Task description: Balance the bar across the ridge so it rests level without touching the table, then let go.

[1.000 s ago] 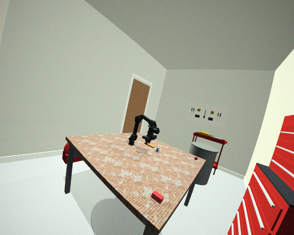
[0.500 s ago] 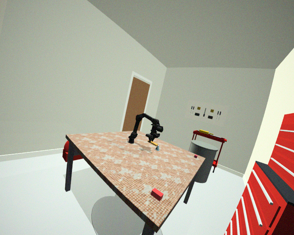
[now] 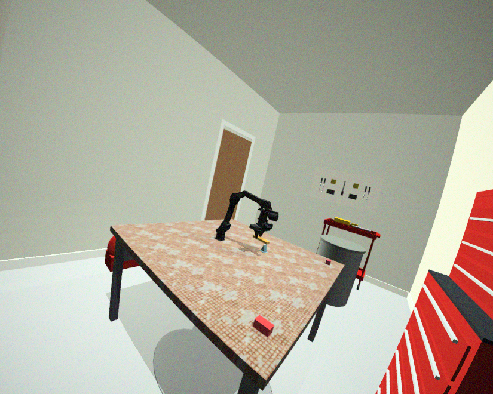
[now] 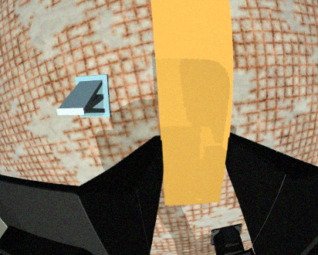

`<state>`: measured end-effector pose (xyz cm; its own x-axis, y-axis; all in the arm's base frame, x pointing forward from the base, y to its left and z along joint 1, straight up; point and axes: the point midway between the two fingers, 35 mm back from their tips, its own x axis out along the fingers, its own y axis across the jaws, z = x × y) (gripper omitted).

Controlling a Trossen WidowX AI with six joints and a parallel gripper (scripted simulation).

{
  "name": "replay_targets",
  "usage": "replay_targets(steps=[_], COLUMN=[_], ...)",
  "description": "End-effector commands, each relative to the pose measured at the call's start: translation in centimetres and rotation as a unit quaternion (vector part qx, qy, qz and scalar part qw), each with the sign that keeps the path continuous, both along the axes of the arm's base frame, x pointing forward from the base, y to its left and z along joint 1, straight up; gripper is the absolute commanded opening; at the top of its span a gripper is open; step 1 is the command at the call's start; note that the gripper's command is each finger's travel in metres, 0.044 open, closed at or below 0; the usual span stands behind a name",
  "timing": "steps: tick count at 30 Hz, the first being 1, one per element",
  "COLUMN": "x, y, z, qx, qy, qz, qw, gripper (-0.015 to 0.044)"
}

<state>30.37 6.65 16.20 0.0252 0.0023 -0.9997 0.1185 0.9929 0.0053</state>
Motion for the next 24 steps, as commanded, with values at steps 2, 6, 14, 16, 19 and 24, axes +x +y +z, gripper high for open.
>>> replay_targets(steps=[2, 6, 14, 16, 19, 24], x=[0.1, 0.1, -0.3, -0.4, -0.6, -1.0], y=[2.0, 3.5, 6.6, 7.4, 8.4, 10.2], z=[0.2, 0.2, 0.1, 0.1, 0.1, 0.1], qx=[0.003, 0.004, 0.006, 0.006, 0.007, 0.008], qy=[-0.002, -0.002, -0.002, -0.002, -0.002, -0.001], qz=[-0.008, -0.012, -0.021, -0.024, -0.027, -0.032], qw=[1.000, 1.000, 1.000, 1.000, 1.000, 0.999], gripper=[0.0000, 0.0000, 0.0000, 0.0000, 0.0000, 0.0000])
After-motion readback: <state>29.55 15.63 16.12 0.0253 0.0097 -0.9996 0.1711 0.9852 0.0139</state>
